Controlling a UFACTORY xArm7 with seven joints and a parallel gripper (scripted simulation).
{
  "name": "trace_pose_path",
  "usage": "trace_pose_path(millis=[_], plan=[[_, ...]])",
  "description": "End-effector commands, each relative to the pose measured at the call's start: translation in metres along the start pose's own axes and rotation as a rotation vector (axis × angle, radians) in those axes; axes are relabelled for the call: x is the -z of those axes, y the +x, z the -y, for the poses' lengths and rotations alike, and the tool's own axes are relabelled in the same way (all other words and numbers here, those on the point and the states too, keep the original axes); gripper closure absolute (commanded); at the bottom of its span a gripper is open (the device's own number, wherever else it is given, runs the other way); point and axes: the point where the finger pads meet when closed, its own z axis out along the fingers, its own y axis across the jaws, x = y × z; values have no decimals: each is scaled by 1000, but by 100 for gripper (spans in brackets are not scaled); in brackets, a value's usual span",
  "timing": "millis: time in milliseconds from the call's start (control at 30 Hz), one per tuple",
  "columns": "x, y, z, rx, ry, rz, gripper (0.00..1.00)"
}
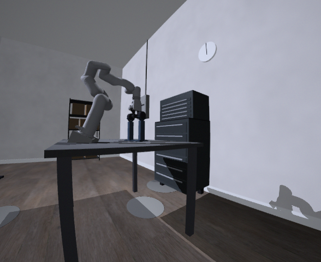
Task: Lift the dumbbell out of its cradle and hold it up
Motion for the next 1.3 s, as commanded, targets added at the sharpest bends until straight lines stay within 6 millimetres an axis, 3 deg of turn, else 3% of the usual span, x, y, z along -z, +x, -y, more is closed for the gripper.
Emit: trace_pose_path(millis=[0, 1267], plan=[[1, 0, 0, 0, -1, 0, 100], [8, 0, 0, 0, -1, 0, 100]])
